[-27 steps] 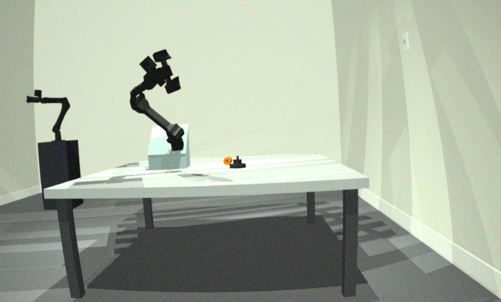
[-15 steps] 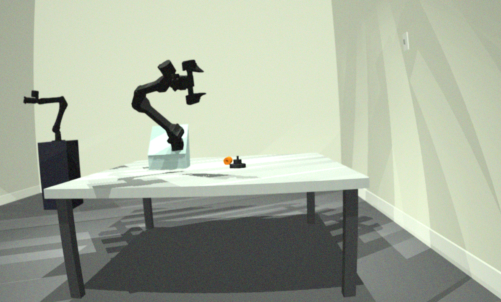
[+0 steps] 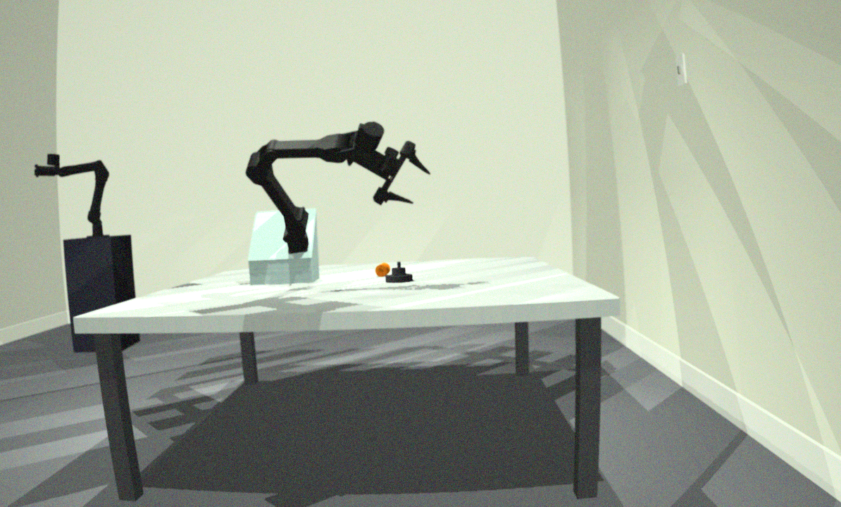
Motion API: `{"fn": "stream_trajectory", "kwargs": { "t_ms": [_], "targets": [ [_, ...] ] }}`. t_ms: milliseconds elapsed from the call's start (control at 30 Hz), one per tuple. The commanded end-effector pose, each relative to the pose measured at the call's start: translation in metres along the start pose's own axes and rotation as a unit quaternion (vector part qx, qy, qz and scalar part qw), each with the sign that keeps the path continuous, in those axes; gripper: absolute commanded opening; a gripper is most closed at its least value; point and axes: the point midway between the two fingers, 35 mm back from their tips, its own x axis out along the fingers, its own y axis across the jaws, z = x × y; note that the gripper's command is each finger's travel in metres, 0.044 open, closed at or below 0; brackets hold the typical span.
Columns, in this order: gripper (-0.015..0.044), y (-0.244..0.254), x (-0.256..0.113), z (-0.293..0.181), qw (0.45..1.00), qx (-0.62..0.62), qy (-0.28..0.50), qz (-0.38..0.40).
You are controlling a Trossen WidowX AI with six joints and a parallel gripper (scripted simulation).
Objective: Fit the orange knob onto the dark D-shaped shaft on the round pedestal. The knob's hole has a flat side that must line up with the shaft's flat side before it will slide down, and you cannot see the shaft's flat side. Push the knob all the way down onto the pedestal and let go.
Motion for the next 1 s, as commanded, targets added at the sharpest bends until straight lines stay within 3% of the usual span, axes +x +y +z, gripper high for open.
{"fn": "stream_trajectory", "kwargs": {
  "t_ms": [0,200,400,567,833,900,967],
  "targets": [
    [0.0440,-0.003,0.035,-0.066,0.988,-0.123,0.085,-0.047],
    [0.0440,-0.017,0.063,-0.170,0.919,-0.319,0.210,-0.094],
    [0.0440,-0.046,0.065,-0.273,0.783,-0.519,0.323,-0.117],
    [0.0440,-0.086,0.048,-0.349,0.577,-0.697,0.409,-0.117],
    [0.0440,-0.160,0.004,-0.427,0.137,-0.860,0.483,-0.090],
    [0.0440,-0.170,-0.002,-0.433,0.072,-0.867,0.486,-0.085],
    [0.0440,-0.171,-0.002,-0.434,0.063,-0.867,0.486,-0.085]
  ]
}}
